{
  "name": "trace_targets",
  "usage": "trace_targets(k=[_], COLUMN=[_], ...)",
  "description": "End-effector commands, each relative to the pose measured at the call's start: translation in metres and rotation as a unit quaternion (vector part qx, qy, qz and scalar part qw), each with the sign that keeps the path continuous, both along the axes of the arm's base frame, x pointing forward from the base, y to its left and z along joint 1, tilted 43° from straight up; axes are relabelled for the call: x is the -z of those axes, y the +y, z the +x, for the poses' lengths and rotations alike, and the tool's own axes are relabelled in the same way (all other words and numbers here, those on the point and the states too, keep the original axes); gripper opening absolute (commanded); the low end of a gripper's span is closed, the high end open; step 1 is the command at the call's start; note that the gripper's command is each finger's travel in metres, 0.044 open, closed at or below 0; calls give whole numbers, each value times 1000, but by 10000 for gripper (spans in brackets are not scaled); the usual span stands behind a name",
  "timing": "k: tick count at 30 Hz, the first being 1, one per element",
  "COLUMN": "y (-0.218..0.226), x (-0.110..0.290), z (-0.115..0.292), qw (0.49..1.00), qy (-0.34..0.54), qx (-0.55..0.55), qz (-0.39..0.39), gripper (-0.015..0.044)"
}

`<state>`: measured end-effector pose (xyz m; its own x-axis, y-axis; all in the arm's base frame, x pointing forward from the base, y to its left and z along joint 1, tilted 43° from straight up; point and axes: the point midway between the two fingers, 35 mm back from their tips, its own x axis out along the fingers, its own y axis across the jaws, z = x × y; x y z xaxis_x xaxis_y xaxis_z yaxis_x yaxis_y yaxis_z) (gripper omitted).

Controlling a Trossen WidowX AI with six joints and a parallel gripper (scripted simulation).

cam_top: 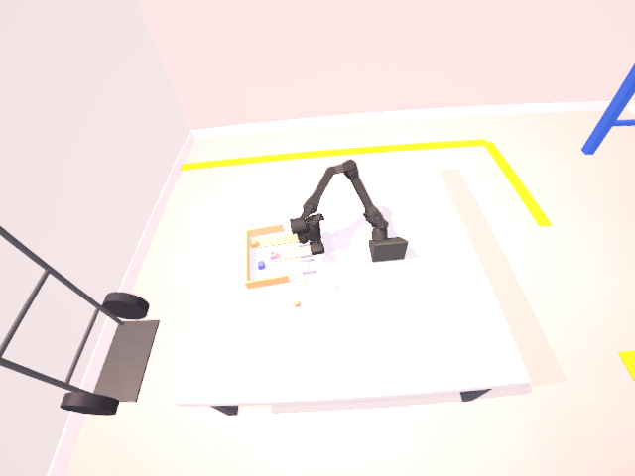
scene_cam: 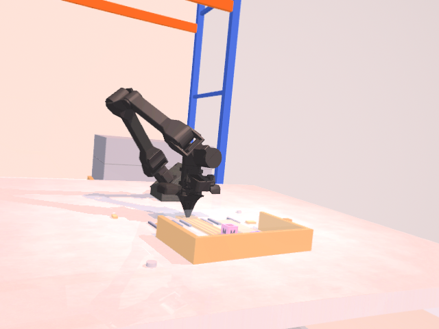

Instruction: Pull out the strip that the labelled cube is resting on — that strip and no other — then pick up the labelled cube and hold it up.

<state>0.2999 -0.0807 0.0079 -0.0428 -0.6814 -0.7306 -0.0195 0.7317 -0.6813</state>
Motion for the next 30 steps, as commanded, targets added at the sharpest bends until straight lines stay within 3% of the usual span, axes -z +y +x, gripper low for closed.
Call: trace_targets(k=[1, 30], y=[-2, 0], x=[5, 3], z=[-16, -57], qw=[1000, 1000], qy=[14, 15], qx=[5, 5], qz=[0, 0], gripper=[0, 0])
